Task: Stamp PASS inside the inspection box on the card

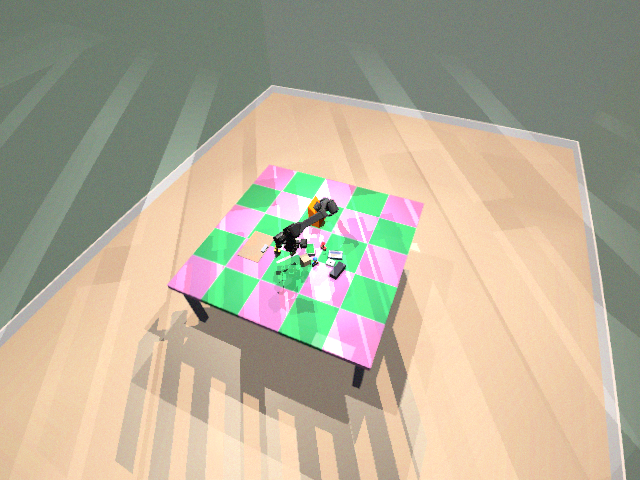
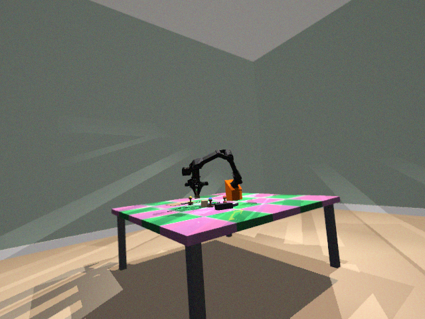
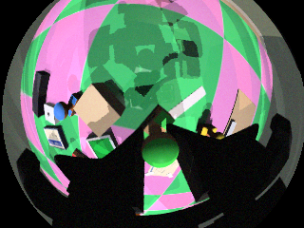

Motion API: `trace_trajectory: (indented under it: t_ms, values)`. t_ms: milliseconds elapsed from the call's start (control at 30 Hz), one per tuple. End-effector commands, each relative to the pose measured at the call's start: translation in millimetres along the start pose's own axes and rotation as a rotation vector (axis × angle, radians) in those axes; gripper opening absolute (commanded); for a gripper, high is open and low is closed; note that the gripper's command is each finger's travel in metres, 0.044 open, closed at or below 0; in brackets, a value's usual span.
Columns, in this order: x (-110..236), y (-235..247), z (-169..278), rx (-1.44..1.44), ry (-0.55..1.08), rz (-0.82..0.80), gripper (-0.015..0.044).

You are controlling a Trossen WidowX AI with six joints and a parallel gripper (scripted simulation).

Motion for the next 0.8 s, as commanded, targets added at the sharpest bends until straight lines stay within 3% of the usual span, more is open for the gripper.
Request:
trace_trajectory:
  t_ms: [0, 767]
  values:
    - [-6, -1, 1, -0.008, -0.001, -0.004, 0.0000]
    - [-44, -1, 2, -0.008, -0.001, -0.006, 0.0000]
Point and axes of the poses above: the point midway between the two fingers, 35 mm back from their tips, its own x axis back along the fingers, its own y axis across the jaws, z = x × y, the point moved 10 cm from there along x, back along the fingers, and after that the axes turned 15 degrees about -x, right-handed, at the moved point
